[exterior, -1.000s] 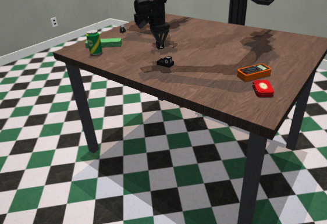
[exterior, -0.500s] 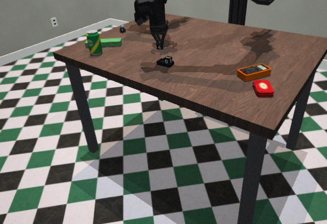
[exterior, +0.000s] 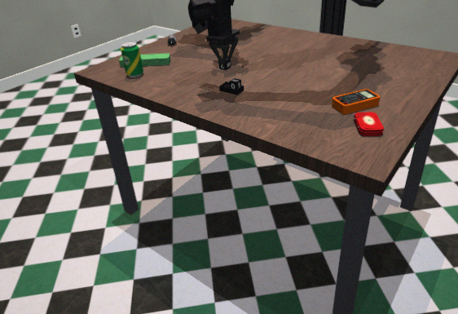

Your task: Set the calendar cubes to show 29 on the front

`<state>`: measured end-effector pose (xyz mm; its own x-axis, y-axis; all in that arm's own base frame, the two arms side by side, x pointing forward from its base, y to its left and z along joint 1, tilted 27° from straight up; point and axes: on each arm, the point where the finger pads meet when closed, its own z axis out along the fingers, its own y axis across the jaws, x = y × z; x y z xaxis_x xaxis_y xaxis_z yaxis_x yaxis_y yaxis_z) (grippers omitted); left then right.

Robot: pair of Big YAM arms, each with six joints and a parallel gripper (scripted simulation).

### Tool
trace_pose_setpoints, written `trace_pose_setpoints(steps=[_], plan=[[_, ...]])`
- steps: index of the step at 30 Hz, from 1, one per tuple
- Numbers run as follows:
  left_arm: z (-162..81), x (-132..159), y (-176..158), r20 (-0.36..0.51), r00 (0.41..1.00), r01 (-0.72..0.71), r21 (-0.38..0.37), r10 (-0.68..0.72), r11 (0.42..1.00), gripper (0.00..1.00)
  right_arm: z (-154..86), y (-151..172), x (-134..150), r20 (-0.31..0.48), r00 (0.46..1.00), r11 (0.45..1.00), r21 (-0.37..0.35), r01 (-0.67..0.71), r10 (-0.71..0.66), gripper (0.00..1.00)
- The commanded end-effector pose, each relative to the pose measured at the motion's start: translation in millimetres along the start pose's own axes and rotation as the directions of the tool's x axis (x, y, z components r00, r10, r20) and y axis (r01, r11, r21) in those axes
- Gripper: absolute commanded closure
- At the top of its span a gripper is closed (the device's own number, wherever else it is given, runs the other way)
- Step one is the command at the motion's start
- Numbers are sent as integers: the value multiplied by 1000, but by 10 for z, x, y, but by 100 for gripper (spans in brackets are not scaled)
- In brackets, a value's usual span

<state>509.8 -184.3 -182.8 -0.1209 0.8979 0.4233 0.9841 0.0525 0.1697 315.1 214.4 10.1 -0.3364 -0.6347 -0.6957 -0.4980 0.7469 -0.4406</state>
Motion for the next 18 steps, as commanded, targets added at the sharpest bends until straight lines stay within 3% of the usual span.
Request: trace_pose_setpoints(steps=[1,18], plan=[[83,-36,126,6,1000,6,-3,-6,1000,76,22,2,-99,17,1000,1000,2,-5,5,0],[412,-33,150,8,1000,-2,-11,2,1000,76,22,2,-99,17,1000,1000,2,-5,5,0]])
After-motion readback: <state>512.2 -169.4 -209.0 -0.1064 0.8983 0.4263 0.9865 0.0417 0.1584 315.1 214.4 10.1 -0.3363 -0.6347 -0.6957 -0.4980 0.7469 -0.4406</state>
